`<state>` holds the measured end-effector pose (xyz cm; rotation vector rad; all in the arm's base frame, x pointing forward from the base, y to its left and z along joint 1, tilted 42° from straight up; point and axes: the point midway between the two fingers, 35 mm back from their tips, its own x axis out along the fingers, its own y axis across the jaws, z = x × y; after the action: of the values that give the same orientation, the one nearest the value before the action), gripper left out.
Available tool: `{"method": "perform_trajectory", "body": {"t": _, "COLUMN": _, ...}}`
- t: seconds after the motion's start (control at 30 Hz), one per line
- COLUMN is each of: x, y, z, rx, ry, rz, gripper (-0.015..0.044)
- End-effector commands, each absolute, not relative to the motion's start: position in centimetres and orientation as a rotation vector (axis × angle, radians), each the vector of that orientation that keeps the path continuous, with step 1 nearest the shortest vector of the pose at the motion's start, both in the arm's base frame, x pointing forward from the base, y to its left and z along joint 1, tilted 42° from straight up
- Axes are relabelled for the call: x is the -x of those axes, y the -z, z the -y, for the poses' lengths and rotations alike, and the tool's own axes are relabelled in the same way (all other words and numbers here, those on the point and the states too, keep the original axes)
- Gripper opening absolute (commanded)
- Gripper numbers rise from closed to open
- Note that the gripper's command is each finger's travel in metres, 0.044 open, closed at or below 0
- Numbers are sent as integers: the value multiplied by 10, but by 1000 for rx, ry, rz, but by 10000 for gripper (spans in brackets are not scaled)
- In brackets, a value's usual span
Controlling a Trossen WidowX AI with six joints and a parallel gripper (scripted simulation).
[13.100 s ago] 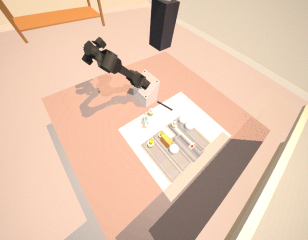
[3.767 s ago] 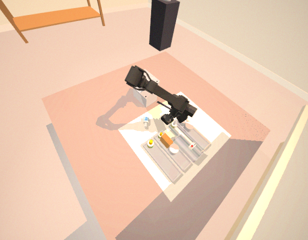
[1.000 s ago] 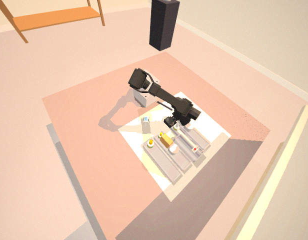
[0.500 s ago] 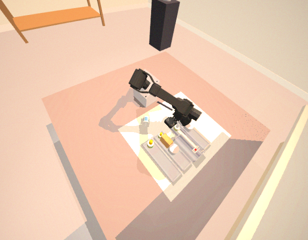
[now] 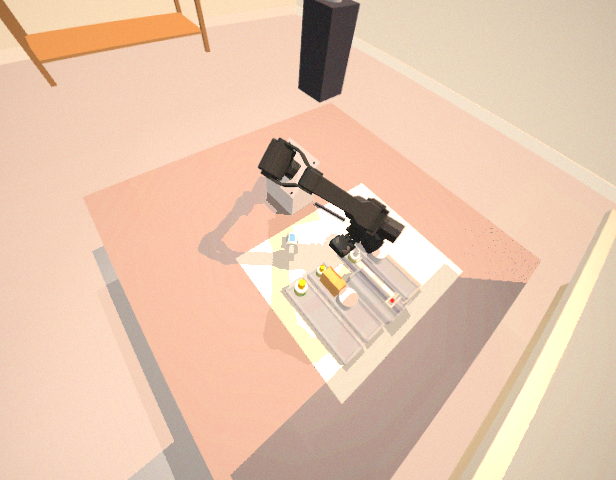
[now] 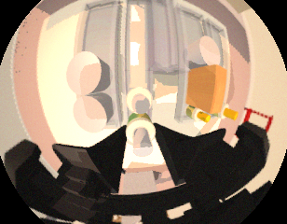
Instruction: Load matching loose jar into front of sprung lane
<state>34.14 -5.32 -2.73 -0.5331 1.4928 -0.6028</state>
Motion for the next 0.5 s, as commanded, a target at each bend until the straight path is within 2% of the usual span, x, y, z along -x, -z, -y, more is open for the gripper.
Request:
{"method": "perform_trajectory", "body": {"t": 0.0, "x": -352, "y": 23, "z": 53, "rx": 525, "ry": 608, "rz": -1458, "gripper": 0}}
{"method": "perform_trajectory", "body": {"t": 0.47, "x": -352, "y": 24, "z": 54, "rx": 525, "ry": 609, "rz": -1458, "gripper": 0}}
